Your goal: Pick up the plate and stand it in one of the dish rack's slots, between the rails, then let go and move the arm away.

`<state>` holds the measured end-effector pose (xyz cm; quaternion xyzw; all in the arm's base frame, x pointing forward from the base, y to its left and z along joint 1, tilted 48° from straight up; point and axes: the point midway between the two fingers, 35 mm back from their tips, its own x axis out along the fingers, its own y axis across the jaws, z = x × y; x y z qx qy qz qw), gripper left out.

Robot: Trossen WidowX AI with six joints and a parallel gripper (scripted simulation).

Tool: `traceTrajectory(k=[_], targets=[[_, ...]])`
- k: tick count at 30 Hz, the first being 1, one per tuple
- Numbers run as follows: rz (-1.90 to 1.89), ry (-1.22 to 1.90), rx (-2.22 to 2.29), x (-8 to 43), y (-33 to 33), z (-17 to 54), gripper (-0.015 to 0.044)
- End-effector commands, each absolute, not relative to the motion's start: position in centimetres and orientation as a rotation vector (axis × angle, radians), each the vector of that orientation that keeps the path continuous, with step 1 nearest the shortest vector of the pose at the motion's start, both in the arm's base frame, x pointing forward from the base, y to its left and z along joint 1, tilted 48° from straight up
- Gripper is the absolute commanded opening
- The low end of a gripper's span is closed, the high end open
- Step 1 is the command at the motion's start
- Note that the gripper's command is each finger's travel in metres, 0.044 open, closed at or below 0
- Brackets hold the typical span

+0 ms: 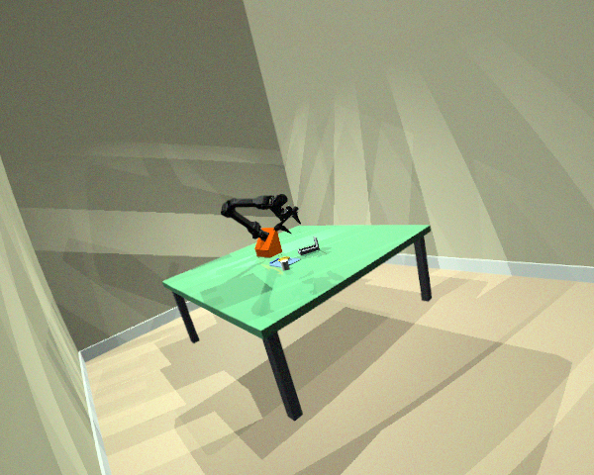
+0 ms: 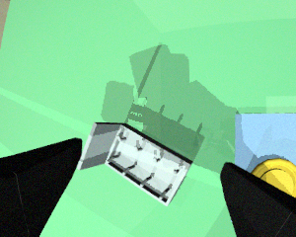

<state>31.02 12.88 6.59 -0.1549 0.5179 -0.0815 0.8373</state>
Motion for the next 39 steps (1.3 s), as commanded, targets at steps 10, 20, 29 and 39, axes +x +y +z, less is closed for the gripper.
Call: traceTrajectory(k=[10, 20, 29, 39], targets=[[-0.435, 1.27, -0.66, 30.2, 2.0, 5.3, 0.04], [-0.502, 1.34, -0.766, 29.6, -1.6, 5.9, 0.04], [-0.501, 1.34, -0.765, 29.9, -2.3, 5.1, 0.04], [-0.501, 1.34, -0.764, 30.2, -3.4, 4.0, 0.04]])
